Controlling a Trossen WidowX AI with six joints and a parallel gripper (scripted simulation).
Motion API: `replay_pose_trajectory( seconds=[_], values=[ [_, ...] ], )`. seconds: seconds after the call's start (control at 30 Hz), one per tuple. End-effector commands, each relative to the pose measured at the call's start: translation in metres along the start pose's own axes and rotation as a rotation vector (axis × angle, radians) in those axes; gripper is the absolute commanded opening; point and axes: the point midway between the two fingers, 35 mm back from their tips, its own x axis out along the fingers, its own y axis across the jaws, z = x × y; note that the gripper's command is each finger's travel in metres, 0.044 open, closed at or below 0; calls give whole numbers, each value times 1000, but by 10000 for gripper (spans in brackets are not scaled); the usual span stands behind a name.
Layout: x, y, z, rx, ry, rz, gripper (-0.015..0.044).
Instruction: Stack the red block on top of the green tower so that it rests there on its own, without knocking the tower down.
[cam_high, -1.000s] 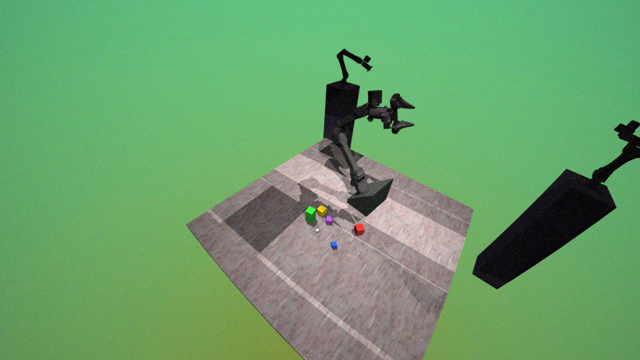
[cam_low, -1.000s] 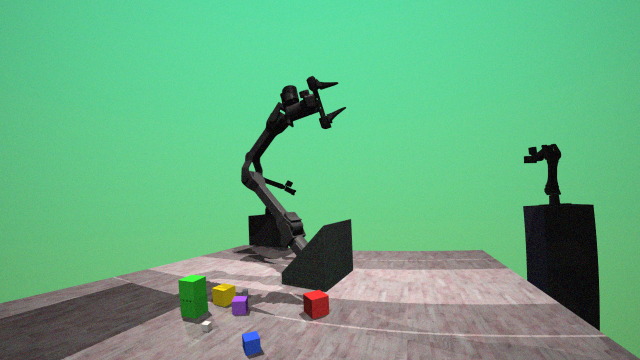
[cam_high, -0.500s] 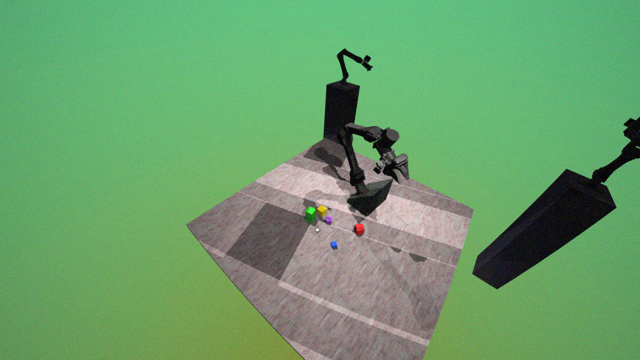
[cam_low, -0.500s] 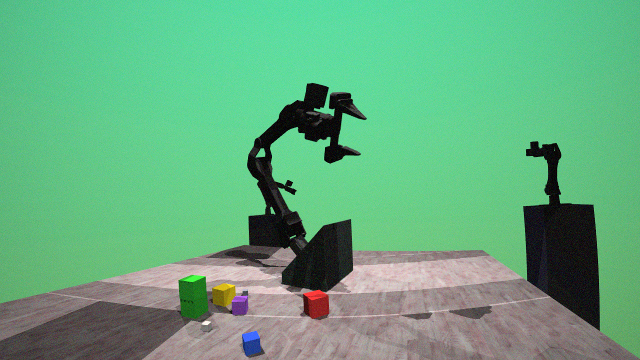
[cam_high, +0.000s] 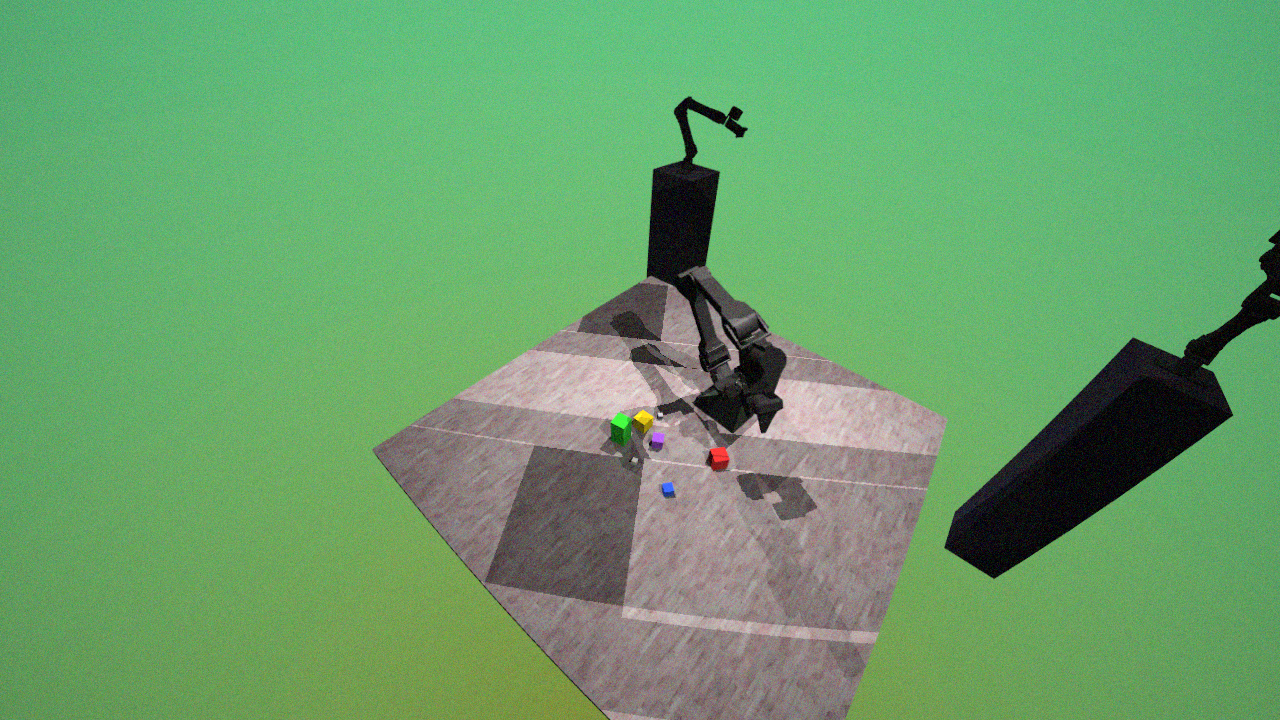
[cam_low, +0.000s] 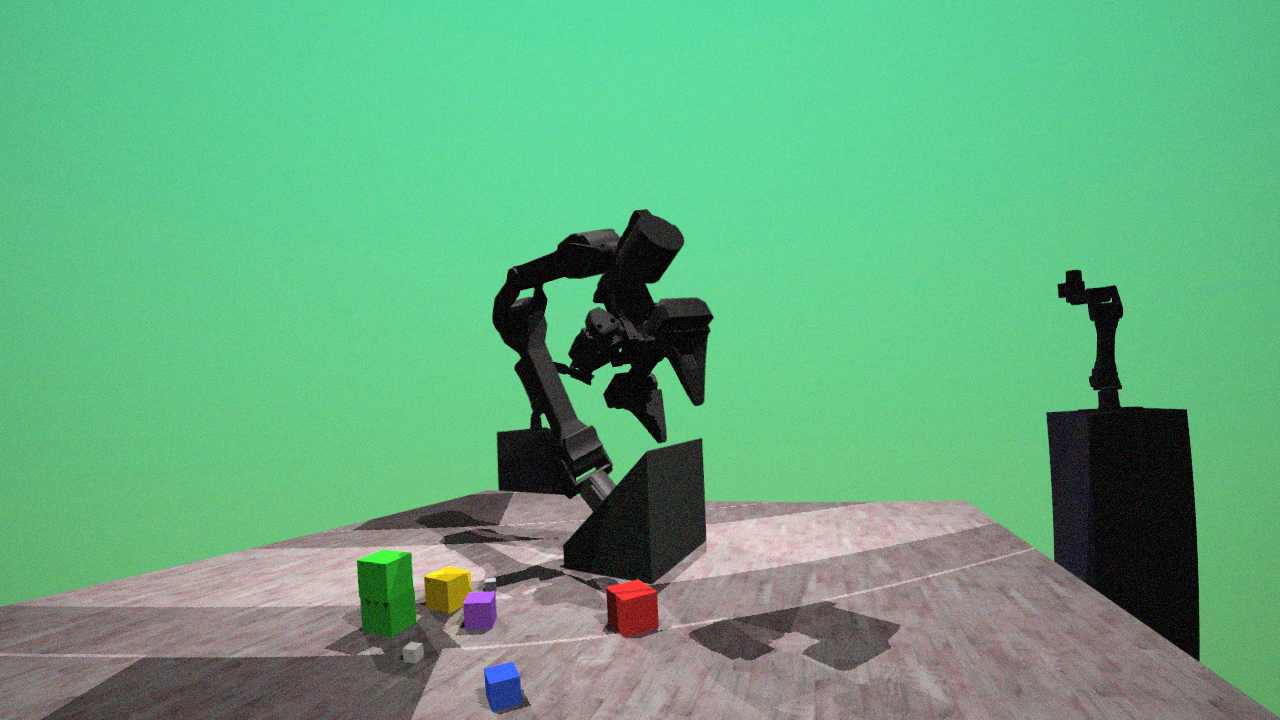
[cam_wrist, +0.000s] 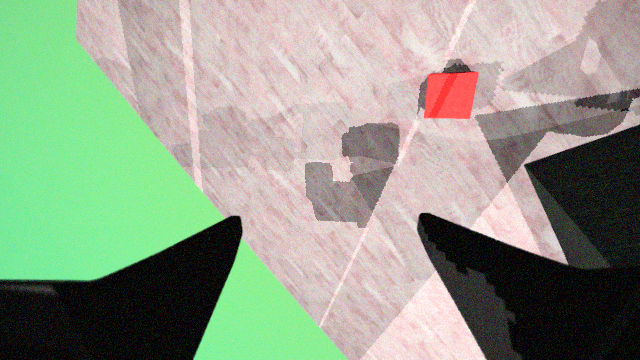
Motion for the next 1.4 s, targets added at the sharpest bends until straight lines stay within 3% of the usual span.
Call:
replay_pose_trajectory(
  seconds=[0.0,0.2,0.5,0.8,1.37],
  values=[
    [41,-35,29,-15,-66,-219,440],
    [75,-80,55,-50,-110,-464,440],
    [79,-79,51,-50,-110,-464,440],
    [126,-104,57,-50,-111,-465,440],
    [142,-113,59,-50,-112,-465,440]
  ],
)
